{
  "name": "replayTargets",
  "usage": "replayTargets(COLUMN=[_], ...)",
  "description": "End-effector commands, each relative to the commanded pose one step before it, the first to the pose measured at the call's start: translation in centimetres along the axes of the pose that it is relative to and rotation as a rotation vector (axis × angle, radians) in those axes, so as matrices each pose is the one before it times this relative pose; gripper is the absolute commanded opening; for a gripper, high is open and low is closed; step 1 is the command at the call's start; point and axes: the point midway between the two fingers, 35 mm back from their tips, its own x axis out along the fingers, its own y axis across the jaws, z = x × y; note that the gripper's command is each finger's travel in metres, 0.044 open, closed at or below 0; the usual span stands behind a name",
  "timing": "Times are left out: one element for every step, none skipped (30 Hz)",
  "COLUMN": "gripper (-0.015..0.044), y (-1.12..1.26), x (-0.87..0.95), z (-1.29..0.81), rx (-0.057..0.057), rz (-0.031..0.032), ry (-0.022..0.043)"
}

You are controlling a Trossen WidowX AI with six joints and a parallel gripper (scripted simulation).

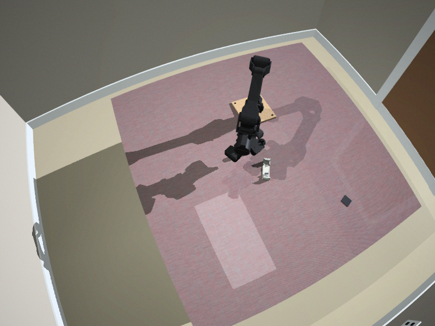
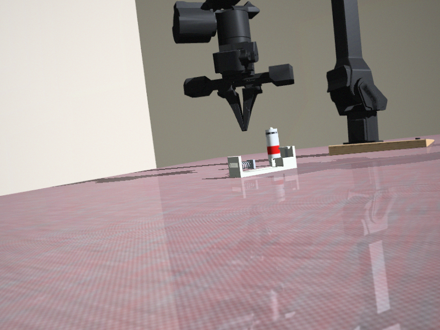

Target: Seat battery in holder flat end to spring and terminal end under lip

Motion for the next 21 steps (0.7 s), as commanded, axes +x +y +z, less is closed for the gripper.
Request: replayTargets(gripper=[0.0, 0.0, 0.0, 0.0, 0.0, 0.0, 0.0, 0.0, 0.0, 0.0, 0.0, 0.0, 0.0, 0.0, 0.0, 0.0, 0.0, 0.0, 0.0, 0.0, 0.0], y=[0.465, 0.017, 0.0, 0.0, 0.028, 0.083, 0.138, 0.167, 0.167, 0.167, 0.166, 0.166, 0.166, 0.166, 0.165, 0.165, 0.165, 0.165, 0.165, 0.164, 0.164], x=[2.489, 0.115, 0.0, 0.0, -0.002, -0.007, -0.012, -0.014, -0.013, -0.012, -0.011, -0.01, -0.01, -0.009, -0.008, -0.007, -0.006, -0.006, -0.005, -0.004, -0.003], z=[-0.34, -0.01, 0.0, 0.0, 0.004, 0.011, 0.018, 0.02, 0.019, 0.018, 0.017, 0.016, 0.015, 0.014, 0.013, 0.012, 0.011, 0.009, 0.008, 0.007, 0.006], rx=[-0.0061, 0.0, 0.0, 0.0, 0.0, 0.0, 0.0, 0.0, 0.0, 0.0, 0.0, 0.0, 0.0, 0.0, 0.0, 0.0, 0.0, 0.0, 0.0, 0.0, 0.0], rz=[0.01585, 0.00002, 0.0, 0.0, 0.00002, 0.00006, 0.0001, 0.00012, 0.00012, 0.00012, 0.00013, 0.00013, 0.00013, 0.00013, 0.00013, 0.00013, 0.00013, 0.00013, 0.00013, 0.00013, 0.00013], ry=[0.0128, 0.00001, 0.0, 0.0, -0.00001, -0.00002, -0.00003, -0.00004, -0.00004, -0.00004, -0.00003, -0.00003, -0.00003, -0.00003, -0.00003, -0.00003, -0.00002, -0.00002, -0.00002, -0.00002, -0.00002])
